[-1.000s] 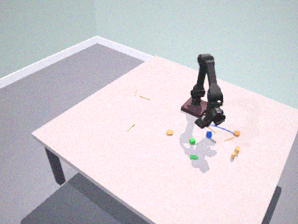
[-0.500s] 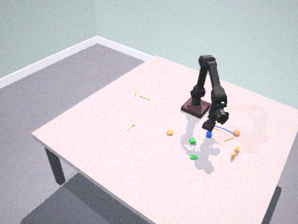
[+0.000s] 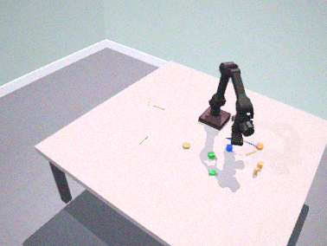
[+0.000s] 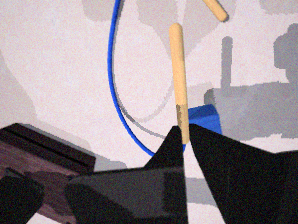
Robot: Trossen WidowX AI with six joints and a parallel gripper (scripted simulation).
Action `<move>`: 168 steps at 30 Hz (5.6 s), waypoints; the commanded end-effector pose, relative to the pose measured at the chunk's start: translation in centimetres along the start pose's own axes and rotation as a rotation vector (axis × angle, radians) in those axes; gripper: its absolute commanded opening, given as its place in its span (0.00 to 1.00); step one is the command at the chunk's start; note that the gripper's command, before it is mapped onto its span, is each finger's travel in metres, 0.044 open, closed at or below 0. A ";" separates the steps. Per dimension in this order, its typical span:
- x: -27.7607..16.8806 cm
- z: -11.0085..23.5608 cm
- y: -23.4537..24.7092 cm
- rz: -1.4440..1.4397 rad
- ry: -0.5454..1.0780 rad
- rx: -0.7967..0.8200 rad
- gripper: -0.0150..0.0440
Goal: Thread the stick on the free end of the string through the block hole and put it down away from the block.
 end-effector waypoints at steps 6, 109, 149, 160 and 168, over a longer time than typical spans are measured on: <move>1.3 0.1 -0.1 0.223 -0.002 0.016 0.25; 9.2 -0.1 -2.2 1.695 -0.035 0.087 0.25; 8.6 0.9 -6.7 1.687 0.012 0.011 0.25; 8.3 1.2 -7.9 1.685 0.029 -0.009 0.25; 8.1 1.5 -8.8 1.689 0.042 -0.022 0.25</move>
Point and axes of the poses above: the point midway between the two fingers, 35 mm back from their tips, its own z axis back along the fingers, its own y axis across the jaws, x = y × z, the point moved 6 cm from there along z, back along the fingers, and after that the axes turned 2 degrees about z, right-handed, at the moved point
